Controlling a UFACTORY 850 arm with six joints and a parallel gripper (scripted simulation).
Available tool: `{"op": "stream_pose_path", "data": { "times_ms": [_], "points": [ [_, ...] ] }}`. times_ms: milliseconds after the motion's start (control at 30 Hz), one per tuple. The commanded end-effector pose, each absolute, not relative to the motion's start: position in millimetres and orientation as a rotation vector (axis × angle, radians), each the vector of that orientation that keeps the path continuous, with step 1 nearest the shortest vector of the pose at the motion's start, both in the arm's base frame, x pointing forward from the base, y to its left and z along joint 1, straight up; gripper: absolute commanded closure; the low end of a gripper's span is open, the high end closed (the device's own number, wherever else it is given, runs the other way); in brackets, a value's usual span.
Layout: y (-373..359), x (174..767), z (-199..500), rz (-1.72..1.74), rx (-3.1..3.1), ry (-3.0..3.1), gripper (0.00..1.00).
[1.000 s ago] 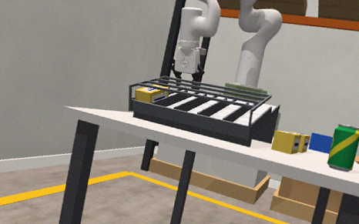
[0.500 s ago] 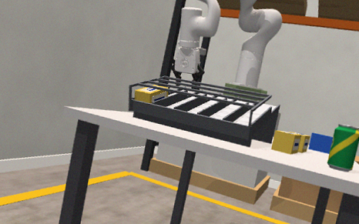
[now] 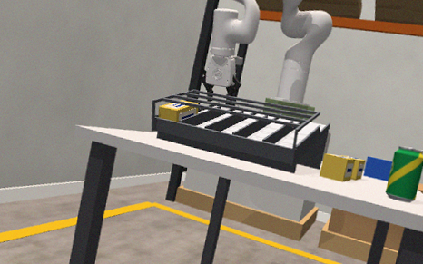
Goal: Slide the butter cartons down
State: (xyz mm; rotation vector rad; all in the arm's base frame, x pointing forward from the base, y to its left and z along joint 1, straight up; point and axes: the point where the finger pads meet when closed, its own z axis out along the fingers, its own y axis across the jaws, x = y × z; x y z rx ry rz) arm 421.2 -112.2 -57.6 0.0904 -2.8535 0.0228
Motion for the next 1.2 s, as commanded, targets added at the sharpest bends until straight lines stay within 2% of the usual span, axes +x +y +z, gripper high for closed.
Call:
{"op": "stream_pose_path", "data": {
  "times_ms": [0,1167],
  "points": [
    [-112.4,422.0,-57.1,0.023,0.09,-2.855,0.2],
    [-112.4,422.0,-57.1,0.023,0.09,-2.855,0.17]
  ]
}}
